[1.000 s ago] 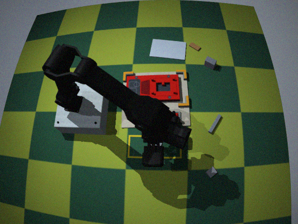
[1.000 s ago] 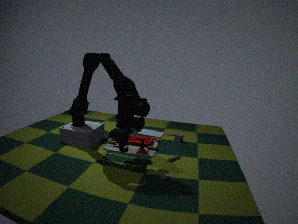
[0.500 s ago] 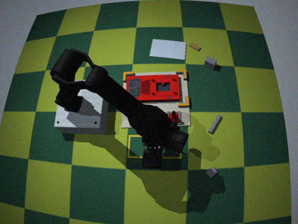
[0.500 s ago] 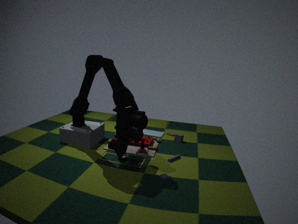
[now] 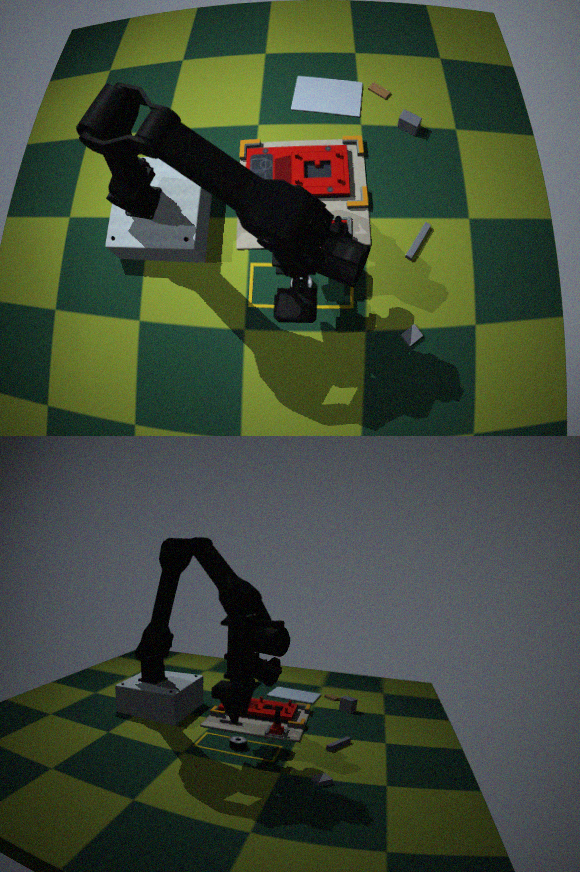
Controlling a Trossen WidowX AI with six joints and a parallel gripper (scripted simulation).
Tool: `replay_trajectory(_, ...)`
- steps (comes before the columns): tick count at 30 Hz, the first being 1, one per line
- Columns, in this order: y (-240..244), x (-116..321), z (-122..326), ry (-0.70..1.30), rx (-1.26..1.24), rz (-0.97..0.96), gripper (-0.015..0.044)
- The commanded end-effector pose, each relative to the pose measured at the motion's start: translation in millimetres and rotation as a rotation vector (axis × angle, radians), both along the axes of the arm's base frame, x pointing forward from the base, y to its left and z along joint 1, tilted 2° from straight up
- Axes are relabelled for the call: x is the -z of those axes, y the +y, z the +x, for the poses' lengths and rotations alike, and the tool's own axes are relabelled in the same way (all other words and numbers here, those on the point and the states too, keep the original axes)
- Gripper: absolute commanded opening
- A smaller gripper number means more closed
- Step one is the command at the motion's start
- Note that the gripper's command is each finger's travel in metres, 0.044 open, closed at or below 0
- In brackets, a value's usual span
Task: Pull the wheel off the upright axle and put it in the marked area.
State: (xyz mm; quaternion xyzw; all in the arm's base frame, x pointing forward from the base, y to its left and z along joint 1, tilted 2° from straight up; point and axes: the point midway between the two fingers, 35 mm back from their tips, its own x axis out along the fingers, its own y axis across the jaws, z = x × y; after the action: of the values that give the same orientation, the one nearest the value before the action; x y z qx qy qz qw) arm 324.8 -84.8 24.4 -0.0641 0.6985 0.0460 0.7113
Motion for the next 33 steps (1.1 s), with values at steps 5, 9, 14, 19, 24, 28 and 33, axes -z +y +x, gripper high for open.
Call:
replay_trajectory(5,9.9,-21.7,-35.2,0.014,0.000,0.003,0.0440)
replay_trajectory(9,18.9,-38.8,-68.2,0.020,0.000,0.003,0.0440)
replay_trajectory(14,24.3,-46.5,-88.4,0.024,-0.001,0.004,0.0440)
replay_trajectory(19,24.3,-46.5,-88.4,0.024,-0.001,0.004,0.0440)
replay_trajectory(24,24.3,-46.5,-88.4,0.024,-0.001,0.004,0.0440)
replay_trajectory(28,24.3,-46.5,-88.4,0.024,-0.001,0.004,0.0440)
replay_trajectory(33,24.3,-46.5,-88.4,0.024,-0.001,0.004,0.0440)
